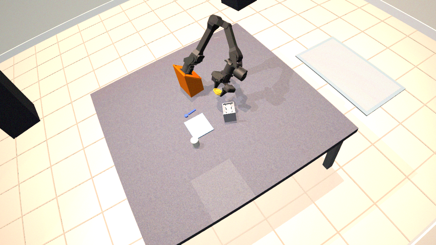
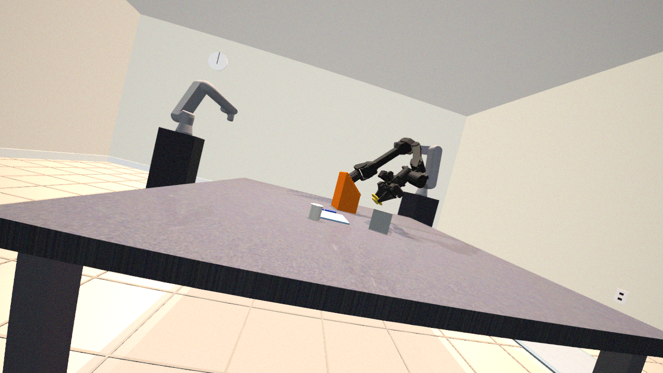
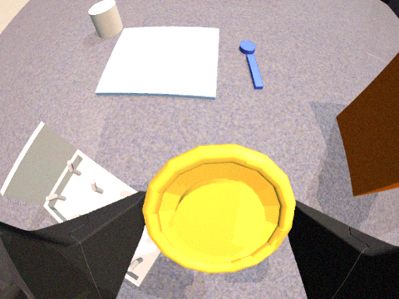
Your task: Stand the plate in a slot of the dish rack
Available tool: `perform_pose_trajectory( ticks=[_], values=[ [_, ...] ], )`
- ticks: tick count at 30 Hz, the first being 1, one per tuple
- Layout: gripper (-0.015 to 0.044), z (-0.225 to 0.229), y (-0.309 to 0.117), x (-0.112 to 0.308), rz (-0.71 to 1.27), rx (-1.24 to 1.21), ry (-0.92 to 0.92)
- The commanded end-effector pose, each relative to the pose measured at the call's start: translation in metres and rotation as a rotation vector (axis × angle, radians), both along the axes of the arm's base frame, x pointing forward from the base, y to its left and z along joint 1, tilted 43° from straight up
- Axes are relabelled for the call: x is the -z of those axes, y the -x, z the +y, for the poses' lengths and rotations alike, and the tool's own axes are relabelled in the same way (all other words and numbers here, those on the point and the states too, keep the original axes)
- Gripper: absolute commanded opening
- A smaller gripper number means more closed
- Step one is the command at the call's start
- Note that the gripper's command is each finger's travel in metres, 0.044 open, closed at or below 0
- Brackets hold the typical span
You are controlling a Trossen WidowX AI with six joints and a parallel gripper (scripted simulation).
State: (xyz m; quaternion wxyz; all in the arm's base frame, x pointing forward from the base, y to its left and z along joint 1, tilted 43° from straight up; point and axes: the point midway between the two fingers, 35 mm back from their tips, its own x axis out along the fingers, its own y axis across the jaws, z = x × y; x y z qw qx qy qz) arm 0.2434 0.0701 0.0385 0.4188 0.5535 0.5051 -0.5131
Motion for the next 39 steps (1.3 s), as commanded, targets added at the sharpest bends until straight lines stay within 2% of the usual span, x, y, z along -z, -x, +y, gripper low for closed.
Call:
perform_pose_trajectory(
  ticks=[1, 20, 39],
  values=[
    [0.0, 0.003, 0.002, 0.011, -0.032, -0.074, 0.091],
    [0.0, 0.018, -0.004, 0.034, -0.252, -0.266, 0.442],
    [0.0, 0.045, -0.005, 0.032, -0.589, -0.405, 0.717]
  ],
)
